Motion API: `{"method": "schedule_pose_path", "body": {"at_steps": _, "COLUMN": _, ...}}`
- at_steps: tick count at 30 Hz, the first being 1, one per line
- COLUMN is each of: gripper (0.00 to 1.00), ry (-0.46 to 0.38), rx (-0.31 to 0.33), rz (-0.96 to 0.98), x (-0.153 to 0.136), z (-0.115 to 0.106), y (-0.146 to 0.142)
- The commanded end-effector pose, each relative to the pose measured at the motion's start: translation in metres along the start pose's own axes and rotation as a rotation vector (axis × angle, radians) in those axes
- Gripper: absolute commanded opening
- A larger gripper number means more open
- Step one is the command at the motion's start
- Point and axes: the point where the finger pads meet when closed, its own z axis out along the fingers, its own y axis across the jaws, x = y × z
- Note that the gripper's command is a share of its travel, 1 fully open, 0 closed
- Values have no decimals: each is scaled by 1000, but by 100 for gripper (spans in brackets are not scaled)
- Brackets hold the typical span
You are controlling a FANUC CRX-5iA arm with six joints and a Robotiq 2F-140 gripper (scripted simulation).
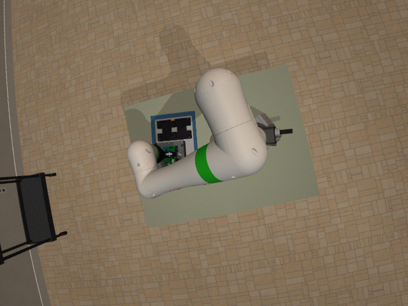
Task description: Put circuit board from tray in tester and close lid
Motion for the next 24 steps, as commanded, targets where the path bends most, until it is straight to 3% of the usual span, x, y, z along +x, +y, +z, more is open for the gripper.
{"method": "schedule_pose_path", "body": {"at_steps": 1, "gripper": 46, "ry": 0, "rx": 0, "rz": 0, "x": 0, "z": 4, "y": 0}}
{"method": "schedule_pose_path", "body": {"at_steps": 24, "gripper": 46, "ry": 0, "rx": 0, "rz": 0, "x": 0, "z": 36, "y": 0}}
